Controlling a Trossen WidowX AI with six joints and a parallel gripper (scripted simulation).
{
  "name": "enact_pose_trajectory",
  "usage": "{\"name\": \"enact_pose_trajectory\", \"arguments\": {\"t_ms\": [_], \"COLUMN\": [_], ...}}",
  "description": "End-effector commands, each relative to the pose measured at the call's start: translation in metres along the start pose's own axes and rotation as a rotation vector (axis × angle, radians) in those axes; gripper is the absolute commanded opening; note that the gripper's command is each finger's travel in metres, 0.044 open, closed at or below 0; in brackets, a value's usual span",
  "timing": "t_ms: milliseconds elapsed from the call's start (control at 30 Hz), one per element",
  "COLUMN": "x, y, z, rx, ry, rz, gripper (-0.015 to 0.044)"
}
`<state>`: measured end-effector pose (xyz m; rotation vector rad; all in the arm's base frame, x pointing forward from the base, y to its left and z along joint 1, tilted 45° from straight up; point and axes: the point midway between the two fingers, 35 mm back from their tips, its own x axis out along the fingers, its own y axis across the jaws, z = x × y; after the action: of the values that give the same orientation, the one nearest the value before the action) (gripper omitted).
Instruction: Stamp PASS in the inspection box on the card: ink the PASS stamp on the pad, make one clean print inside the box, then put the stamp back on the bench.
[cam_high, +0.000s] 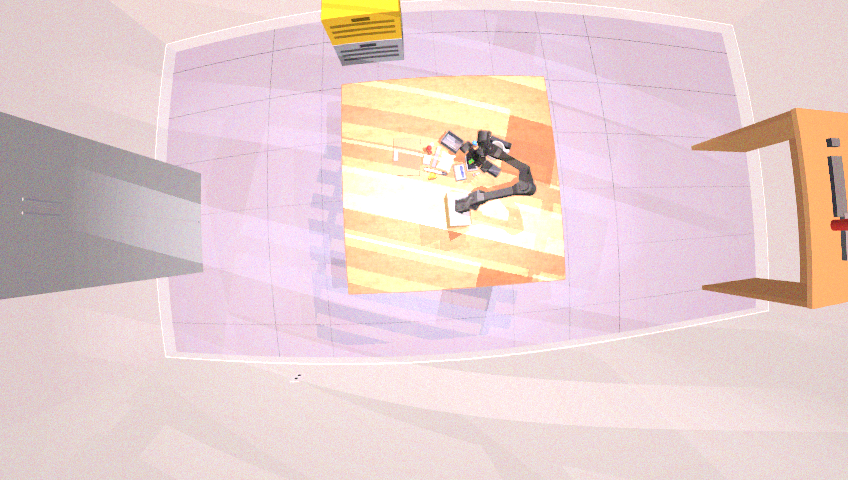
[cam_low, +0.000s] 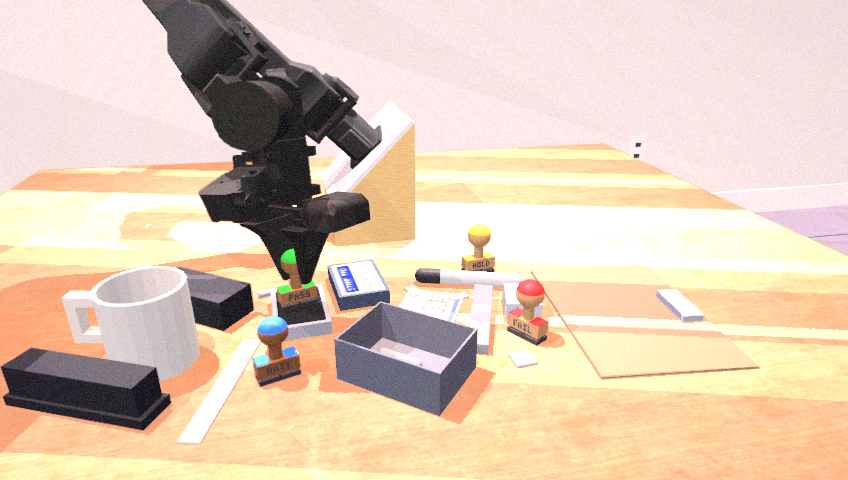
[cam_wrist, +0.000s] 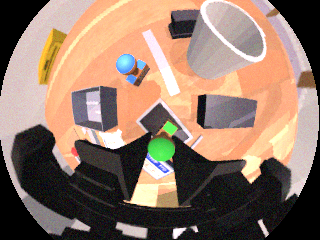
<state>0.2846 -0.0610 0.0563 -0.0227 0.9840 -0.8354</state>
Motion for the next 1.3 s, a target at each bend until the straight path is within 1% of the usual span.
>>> {"name": "enact_pose_trajectory", "arguments": {"t_ms": [0,1267], "x": [0.0009,0.0057], "y": [0.0006,0.0000], "z": [-0.0012,-0.0015], "rx": [-0.004,0.002], "ry": [0.003,0.002], "rz": [0.004,0.004], "gripper": [0.0000,0.0000]}}
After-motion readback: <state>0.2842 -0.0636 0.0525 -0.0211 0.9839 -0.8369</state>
